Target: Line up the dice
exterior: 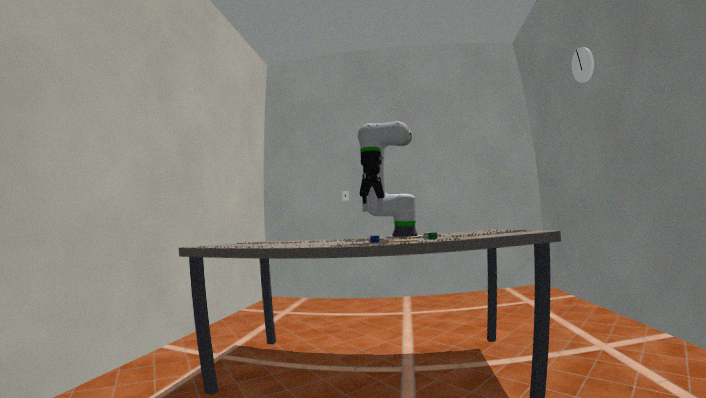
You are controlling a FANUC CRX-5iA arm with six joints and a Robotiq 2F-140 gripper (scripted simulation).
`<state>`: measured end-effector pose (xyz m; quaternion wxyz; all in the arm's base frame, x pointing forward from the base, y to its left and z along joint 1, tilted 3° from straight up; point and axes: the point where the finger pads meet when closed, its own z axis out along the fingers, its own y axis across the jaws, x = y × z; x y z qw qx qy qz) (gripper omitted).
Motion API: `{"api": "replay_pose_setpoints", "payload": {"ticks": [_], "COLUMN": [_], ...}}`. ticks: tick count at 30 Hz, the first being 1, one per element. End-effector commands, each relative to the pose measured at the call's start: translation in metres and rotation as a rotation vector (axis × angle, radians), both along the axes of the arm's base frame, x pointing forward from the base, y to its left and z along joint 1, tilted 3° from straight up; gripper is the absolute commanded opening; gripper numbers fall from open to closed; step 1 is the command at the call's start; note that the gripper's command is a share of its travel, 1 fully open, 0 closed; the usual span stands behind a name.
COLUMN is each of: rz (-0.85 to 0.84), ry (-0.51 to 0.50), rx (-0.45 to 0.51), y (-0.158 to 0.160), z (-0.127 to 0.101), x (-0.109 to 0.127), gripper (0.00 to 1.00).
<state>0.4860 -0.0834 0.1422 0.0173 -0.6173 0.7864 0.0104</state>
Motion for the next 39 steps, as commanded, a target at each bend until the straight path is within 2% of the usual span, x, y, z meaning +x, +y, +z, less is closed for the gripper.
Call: {"api": "replay_pose_setpoints", "payload": {"ticks": [1, 9, 12, 13, 27, 30, 33, 37, 38, 39], "rz": [0.174, 0.409, 0.411, 0.513, 0.916, 0.928, 1.054, 1.091, 1.091, 1.091], "ry": [-0.007, -0.017, -0.017, -0.022, -0.039, -0.039, -0.044, -0.046, -0.046, -0.046], "rx": [0.006, 0.003, 0.003, 0.001, -0.005, -0.006, -0.008, -0.008, -0.008, -0.008], "y": [0.0, 0.001, 0.001, 0.001, 0.001, 0.001, 0.002, 0.002, 0.002, 0.002], "z": [-0.003, -0.008, -0.008, -0.01, -0.019, -0.019, -0.021, -0.022, -0.022, -0.022], "x": [0.0, 0.0, 0.0, 0.0, 0.0, 0.0, 0.0, 0.0, 0.0, 0.0], "gripper": [1.0, 1.0, 1.0, 1.0, 1.0, 1.0, 1.0, 1.0, 0.28, 0.28]}}
